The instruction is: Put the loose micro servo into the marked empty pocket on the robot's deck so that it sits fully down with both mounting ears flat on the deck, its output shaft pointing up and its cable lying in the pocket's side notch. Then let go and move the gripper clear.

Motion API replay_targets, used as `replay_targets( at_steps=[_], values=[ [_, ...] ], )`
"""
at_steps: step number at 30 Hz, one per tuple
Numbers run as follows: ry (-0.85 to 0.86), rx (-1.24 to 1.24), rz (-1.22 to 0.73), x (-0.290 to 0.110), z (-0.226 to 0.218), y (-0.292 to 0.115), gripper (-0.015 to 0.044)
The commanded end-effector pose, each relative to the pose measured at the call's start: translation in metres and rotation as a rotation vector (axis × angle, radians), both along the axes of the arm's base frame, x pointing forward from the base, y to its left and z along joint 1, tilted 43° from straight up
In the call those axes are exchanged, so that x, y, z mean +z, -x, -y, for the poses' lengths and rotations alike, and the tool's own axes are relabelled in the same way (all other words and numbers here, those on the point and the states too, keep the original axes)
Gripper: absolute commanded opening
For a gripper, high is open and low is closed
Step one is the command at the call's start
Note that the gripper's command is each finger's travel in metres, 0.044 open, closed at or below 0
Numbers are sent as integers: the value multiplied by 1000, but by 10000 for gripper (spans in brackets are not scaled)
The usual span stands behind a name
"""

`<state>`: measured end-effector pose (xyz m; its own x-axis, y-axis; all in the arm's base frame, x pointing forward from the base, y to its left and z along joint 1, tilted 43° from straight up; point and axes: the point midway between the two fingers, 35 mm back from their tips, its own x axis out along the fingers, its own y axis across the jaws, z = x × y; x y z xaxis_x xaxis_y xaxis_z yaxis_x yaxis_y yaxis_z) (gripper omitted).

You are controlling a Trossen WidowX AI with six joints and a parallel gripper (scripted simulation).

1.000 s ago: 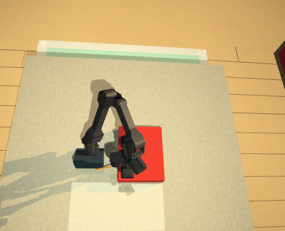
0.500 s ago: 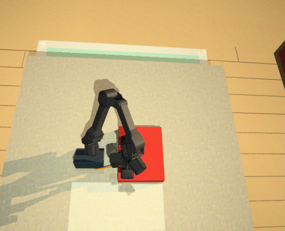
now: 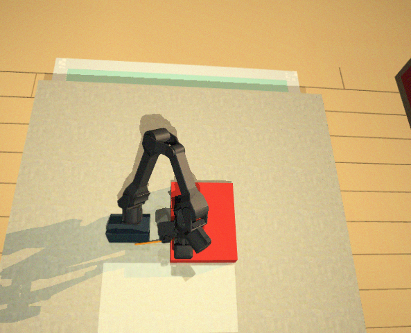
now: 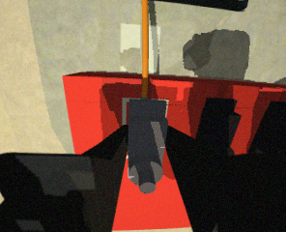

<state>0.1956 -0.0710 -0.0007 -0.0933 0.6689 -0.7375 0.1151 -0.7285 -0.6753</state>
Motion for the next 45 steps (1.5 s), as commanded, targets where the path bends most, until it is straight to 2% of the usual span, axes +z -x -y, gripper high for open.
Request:
replay_targets(
  at_steps=[1,19,26,34,40,45],
  values=[
    [-1,-6,0,-2,-2,0,0],
    [-2,-6,0,-15,-14,2,0],
    [-2,-6,0,-13,-12,2,184],
    [-1,-6,-1,15,9,3,188],
    [-1,-6,-1,16,8,3,188],
    [-5,-8,-4,21,14,-17,319]
  ],
)
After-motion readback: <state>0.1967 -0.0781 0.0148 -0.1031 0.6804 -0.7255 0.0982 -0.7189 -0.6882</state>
